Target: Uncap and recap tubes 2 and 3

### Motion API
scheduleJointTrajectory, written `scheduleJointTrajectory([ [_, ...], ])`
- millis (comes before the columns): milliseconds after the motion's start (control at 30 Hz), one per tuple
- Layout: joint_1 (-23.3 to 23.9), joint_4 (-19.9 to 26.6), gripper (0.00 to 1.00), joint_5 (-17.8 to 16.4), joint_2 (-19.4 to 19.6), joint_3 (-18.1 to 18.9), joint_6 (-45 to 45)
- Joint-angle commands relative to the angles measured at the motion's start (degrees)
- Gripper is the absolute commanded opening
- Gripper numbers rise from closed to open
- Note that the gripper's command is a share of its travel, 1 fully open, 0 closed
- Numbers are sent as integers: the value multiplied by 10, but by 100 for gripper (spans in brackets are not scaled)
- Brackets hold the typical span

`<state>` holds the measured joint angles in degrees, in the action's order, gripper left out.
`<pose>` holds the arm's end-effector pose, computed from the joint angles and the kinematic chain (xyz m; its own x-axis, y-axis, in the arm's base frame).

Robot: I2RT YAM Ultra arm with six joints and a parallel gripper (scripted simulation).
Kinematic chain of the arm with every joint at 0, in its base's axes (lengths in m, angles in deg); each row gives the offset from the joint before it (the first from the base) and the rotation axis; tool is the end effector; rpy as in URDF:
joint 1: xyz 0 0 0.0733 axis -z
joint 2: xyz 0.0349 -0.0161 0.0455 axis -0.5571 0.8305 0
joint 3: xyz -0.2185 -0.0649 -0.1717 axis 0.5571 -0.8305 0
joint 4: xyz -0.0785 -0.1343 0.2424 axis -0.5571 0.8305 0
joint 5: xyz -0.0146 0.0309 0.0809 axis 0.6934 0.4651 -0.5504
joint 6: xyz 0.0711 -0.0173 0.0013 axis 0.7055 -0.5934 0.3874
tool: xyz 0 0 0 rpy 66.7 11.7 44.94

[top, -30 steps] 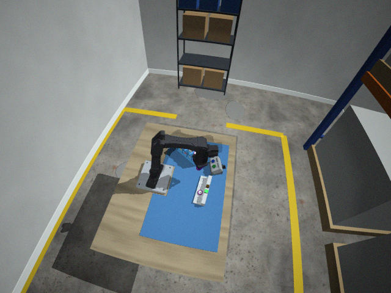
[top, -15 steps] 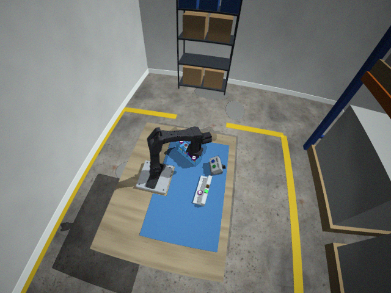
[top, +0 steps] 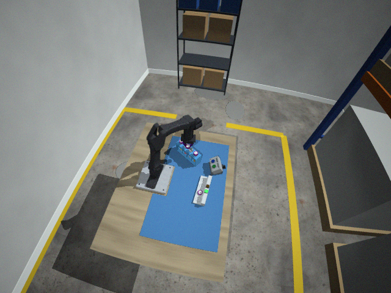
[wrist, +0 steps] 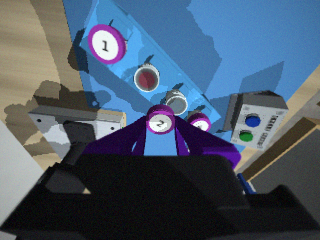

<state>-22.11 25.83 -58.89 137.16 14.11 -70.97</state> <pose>0.1908 0.2777 0.2468 0.2249 -0.9718 0.0712 -0.9740 -0.2263 -0.0123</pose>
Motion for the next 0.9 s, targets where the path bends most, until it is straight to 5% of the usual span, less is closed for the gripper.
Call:
scheduleJointTrajectory([
  [0,-27,1,0,-3,3,19,59],
  [133,-63,4,0,-4,22,39,96],
  [400,-63,4,0,-4,22,39,96],
  [867,-61,-53,0,-4,24,-16,93],
])
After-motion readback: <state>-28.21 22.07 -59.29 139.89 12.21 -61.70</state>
